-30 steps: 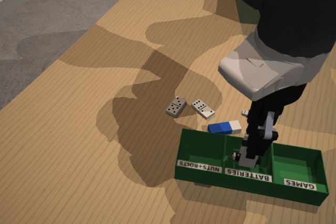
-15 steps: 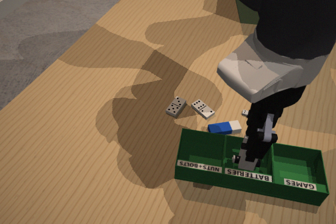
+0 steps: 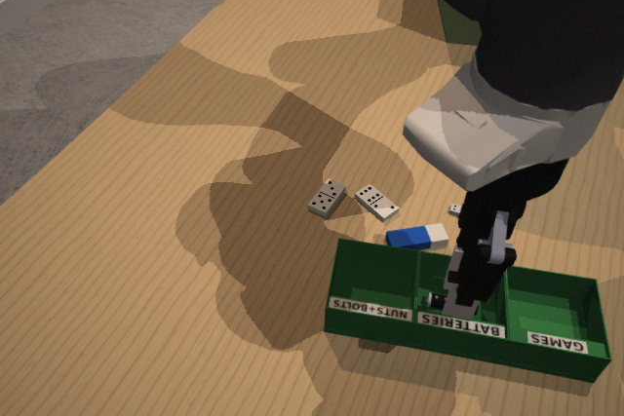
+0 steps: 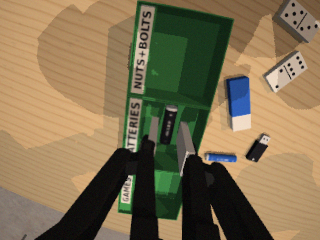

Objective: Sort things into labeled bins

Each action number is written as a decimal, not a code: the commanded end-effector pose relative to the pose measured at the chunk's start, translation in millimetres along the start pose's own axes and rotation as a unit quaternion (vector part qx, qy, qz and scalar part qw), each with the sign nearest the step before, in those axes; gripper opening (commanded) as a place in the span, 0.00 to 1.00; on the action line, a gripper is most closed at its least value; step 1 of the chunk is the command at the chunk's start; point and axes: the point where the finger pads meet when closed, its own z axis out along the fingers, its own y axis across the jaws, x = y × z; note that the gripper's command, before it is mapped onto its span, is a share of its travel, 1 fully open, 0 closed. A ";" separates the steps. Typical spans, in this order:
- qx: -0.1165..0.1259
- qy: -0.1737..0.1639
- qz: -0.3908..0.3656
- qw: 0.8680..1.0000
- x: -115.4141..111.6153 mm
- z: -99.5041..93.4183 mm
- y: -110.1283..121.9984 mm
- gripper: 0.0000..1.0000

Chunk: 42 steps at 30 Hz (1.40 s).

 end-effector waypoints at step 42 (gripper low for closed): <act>0.000 0.000 -0.002 1.000 0.1 -50.4 0.1 0.17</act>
